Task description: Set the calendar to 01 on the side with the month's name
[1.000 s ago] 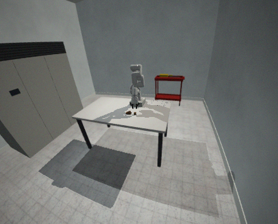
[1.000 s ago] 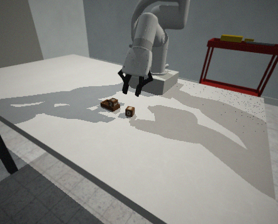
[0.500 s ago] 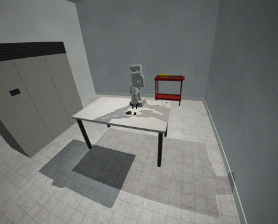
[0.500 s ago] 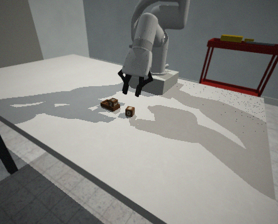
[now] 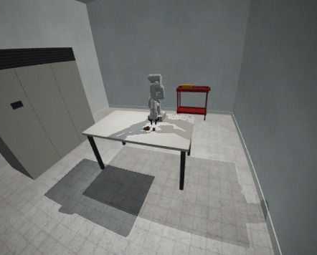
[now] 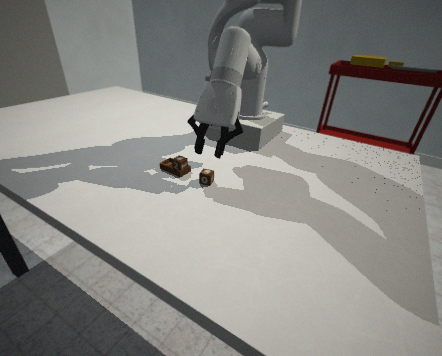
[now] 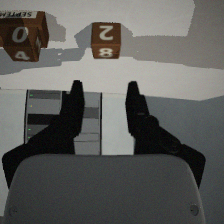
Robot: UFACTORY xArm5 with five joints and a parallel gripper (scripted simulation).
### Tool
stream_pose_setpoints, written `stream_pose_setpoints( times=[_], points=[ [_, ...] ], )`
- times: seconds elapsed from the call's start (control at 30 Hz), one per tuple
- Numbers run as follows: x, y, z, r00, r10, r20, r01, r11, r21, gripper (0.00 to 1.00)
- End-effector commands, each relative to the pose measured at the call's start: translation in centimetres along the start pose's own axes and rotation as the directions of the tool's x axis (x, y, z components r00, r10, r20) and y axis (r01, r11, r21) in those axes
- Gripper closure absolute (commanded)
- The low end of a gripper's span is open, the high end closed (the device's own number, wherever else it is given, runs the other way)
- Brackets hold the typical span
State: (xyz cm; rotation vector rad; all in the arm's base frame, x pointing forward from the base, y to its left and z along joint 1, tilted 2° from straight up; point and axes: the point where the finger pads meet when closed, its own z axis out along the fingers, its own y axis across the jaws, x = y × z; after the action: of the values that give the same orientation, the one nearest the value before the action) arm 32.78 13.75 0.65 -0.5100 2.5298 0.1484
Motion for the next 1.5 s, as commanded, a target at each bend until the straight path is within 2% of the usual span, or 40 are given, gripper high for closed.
stream_pose_setpoints(
  times=[0.0,0.87,1.47],
  points=[
    [0.3,0.0,0.5,1.000,0.000,0.002,0.000,1.000,0.000,0.53],
    [2.7,0.0,4.0,1.000,0.000,0.002,0.000,1.000,0.000,0.53],
    [3.2,0.0,4.7,1.000,0.000,0.002,0.000,1.000,0.000,0.53]
  ],
)
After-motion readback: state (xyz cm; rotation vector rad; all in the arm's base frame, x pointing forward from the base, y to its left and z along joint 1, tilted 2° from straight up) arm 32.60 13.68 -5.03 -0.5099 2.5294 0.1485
